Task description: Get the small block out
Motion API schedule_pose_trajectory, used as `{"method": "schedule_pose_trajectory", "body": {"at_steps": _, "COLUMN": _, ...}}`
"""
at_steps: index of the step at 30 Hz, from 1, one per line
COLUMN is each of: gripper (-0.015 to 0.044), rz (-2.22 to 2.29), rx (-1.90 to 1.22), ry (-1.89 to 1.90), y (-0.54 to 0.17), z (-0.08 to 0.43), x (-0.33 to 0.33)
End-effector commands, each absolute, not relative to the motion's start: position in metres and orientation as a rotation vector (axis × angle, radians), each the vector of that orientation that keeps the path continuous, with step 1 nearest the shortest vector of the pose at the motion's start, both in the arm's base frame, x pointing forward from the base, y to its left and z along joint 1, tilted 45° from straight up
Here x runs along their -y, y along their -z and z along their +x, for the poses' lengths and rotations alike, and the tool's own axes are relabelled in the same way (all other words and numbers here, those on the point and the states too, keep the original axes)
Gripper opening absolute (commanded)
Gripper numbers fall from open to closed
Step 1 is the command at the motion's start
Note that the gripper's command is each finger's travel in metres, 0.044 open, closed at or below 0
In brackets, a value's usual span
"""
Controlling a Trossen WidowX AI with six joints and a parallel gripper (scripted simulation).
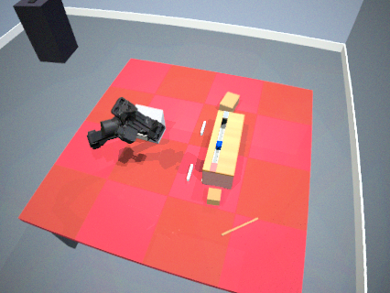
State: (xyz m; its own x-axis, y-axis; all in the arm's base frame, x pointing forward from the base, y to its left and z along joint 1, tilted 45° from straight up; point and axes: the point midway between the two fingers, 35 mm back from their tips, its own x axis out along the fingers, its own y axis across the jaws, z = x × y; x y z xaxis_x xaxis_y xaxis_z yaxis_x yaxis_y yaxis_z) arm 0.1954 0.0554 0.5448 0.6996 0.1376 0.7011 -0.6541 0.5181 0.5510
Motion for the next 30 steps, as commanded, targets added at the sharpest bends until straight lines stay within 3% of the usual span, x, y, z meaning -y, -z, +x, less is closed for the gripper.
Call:
{"method": "schedule_pose_trajectory", "body": {"at_steps": 1, "gripper": 0.04, "rz": 0.913, "rx": 0.635, "ry": -0.512, "y": -0.544, "z": 0.198, "x": -0.056}}
{"method": "schedule_pose_trajectory", "body": {"at_steps": 17, "gripper": 0.04, "rz": 1.115, "rx": -0.173, "ry": 0.102, "y": -0.371, "z": 0.373, "x": -0.059}}
{"method": "schedule_pose_trajectory", "body": {"at_steps": 23, "gripper": 0.04, "rz": 1.144, "rx": -0.443, "ry": 0.473, "y": -0.282, "z": 0.395, "x": -0.037}}
{"method": "schedule_pose_trajectory", "body": {"at_steps": 30, "gripper": 0.04, "rz": 1.089, "rx": -0.704, "ry": 0.996, "y": -0.187, "z": 0.378, "x": 0.0}}
